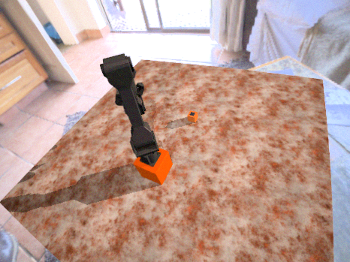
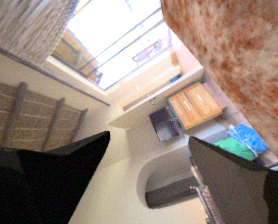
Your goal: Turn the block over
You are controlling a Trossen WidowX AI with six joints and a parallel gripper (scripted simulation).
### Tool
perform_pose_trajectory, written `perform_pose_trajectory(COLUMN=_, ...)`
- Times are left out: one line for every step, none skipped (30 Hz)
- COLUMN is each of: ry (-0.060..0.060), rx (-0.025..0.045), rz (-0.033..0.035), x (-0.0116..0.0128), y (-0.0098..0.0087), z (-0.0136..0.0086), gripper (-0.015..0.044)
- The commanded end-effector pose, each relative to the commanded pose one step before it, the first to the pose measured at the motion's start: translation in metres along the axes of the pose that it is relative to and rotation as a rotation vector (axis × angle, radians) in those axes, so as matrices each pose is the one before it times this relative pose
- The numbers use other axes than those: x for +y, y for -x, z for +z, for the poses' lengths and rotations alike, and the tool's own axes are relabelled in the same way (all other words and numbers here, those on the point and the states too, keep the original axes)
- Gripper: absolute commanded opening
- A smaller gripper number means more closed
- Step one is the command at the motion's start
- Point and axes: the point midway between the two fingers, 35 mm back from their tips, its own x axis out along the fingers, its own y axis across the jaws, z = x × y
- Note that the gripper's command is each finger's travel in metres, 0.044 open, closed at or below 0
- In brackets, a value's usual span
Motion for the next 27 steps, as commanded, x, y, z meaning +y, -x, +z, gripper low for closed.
perform_pose_trajectory(ry=0.0106, rx=-0.00987, rz=-0.00395, x=-0.00008, y=-0.00088, z=0.00274, gripper=0.0426)
perform_pose_trajectory(ry=0.0318, rx=-0.02928, rz=-0.01256, x=-0.00029, y=-0.00253, z=0.0082, gripper=0.044)
perform_pose_trajectory(ry=0.0525, rx=-0.04762, rz=-0.02331, x=-0.00074, y=-0.004, z=0.01356, gripper=0.044)
perform_pose_trajectory(ry=0.0624, rx=-0.05508, rz=-0.0319, x=-0.00147, y=-0.00456, z=0.01608, gripper=0.044)
perform_pose_trajectory(ry=0.0615, rx=-0.05229, rz=-0.03595, x=-0.00218, y=-0.00434, z=0.01578, gripper=0.044)
perform_pose_trajectory(ry=0.0606, rx=-0.04914, rz=-0.03981, x=-0.00289, y=-0.00408, z=0.01545, gripper=0.044)
perform_pose_trajectory(ry=0.0598, rx=-0.04563, rz=-0.04343, x=-0.0036, y=-0.00379, z=0.01509, gripper=0.044)
perform_pose_trajectory(ry=0.059, rx=-0.04179, rz=-0.04679, x=-0.00432, y=-0.00347, z=0.01469, gripper=0.044)
perform_pose_trajectory(ry=0.0582, rx=-0.03763, rz=-0.04984, x=-0.00503, y=-0.00312, z=0.01427, gripper=0.044)
perform_pose_trajectory(ry=0.0574, rx=-0.03318, rz=-0.05255, x=-0.00575, y=-0.00274, z=0.0138, gripper=0.044)
perform_pose_trajectory(ry=0.061, rx=-0.03072, rz=-0.06321, x=-0.00743, y=-0.0027, z=0.01482, gripper=0.044)
perform_pose_trajectory(ry=0.0626, rx=-0.02537, rz=-0.06832, x=-0.00863, y=-0.00218, z=0.01473, gripper=0.044)
perform_pose_trajectory(ry=0.0528, rx=-0.01607, rz=-0.05991, x=-0.00817, y=-0.00141, z=0.01191, gripper=0.044)
perform_pose_trajectory(ry=0.0385, rx=-0.00842, rz=-0.04474, x=-0.00651, y=-0.00079, z=0.00831, gripper=0.044)
perform_pose_trajectory(ry=0.0378, rx=-0.00543, rz=-0.04458, x=-0.0068, y=-0.00051, z=0.00784, gripper=0.044)
perform_pose_trajectory(ry=0.0374, rx=-0.00249, rz=-0.04457, x=-0.00714, y=-0.00023, z=0.00741, gripper=0.044)
perform_pose_trajectory(ry=0.037, rx=0.00044, rz=-0.04431, x=-0.00745, y=0.00005, z=0.00695, gripper=0.044)
perform_pose_trajectory(ry=0.0366, rx=0.00335, rz=-0.04385, x=-0.00775, y=0.00032, z=0.00647, gripper=0.044)
perform_pose_trajectory(ry=0.0361, rx=0.00619, rz=-0.04307, x=-0.00801, y=0.00059, z=0.00594, gripper=0.044)
perform_pose_trajectory(ry=0.0357, rx=0.00896, rz=-0.04212, x=-0.00825, y=0.00085, z=0.00539, gripper=0.044)
perform_pose_trajectory(ry=0.0352, rx=0.01161, rz=-0.04092, x=-0.00845, y=0.0011, z=0.00482, gripper=0.044)
perform_pose_trajectory(ry=0.0346, rx=0.01411, rz=-0.03948, x=-0.00861, y=0.00134, z=0.00423, gripper=0.044)
perform_pose_trajectory(ry=0.0342, rx=0.01652, rz=-0.03801, x=-0.00875, y=0.00158, z=0.00364, gripper=0.044)
perform_pose_trajectory(ry=0.0336, rx=0.01863, rz=-0.03611, x=-0.0088, y=0.00178, z=0.00301, gripper=0.044)
perform_pose_trajectory(ry=0.0331, rx=0.02066, rz=-0.03429, x=-0.00886, y=0.00198, z=0.0024, gripper=0.044)
perform_pose_trajectory(ry=0.0328, rx=0.02265, rz=-0.03253, x=-0.00892, y=0.00218, z=0.00179, gripper=0.044)
perform_pose_trajectory(ry=0.0324, rx=0.02441, rz=-0.03058, x=-0.00893, y=0.00236, z=0.00118, gripper=0.044)
